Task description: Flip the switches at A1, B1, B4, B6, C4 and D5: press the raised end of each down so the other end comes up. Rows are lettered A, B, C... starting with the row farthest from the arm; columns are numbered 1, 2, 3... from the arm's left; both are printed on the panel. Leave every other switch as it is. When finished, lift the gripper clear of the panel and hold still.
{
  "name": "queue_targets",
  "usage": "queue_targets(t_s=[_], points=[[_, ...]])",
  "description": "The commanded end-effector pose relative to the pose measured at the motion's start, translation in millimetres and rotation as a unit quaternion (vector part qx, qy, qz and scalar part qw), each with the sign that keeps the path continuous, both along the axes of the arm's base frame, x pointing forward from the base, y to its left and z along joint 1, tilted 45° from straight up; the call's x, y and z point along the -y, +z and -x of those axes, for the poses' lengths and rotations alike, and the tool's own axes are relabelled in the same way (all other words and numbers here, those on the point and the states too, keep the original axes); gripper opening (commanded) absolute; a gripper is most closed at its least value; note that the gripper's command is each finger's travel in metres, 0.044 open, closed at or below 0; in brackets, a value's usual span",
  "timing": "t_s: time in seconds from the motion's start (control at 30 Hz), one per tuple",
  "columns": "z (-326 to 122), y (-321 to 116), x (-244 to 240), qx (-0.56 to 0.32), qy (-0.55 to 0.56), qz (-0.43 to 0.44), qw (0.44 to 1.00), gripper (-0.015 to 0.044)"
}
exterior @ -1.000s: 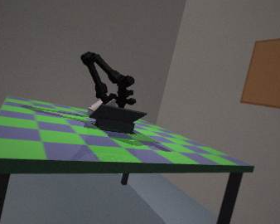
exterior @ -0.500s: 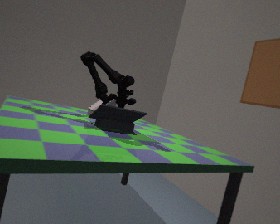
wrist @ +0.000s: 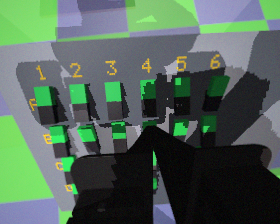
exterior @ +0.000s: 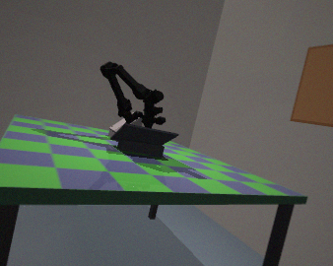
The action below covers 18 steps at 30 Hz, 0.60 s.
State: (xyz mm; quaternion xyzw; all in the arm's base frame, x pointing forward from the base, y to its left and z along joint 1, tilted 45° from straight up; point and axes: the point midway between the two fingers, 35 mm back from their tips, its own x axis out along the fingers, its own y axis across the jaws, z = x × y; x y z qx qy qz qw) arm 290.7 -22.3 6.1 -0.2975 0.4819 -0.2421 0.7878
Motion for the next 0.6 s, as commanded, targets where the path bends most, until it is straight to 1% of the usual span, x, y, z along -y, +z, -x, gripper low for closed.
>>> queue_targets(t_s=[0.0, 0.57], points=[[0.0, -1.2, 0.2, -0.002, 0.002, -0.001, 1.000, 0.0000], [-1.0, -2.5, 1.7, -0.002, 0.002, -0.001, 1.000, 0.0000]])
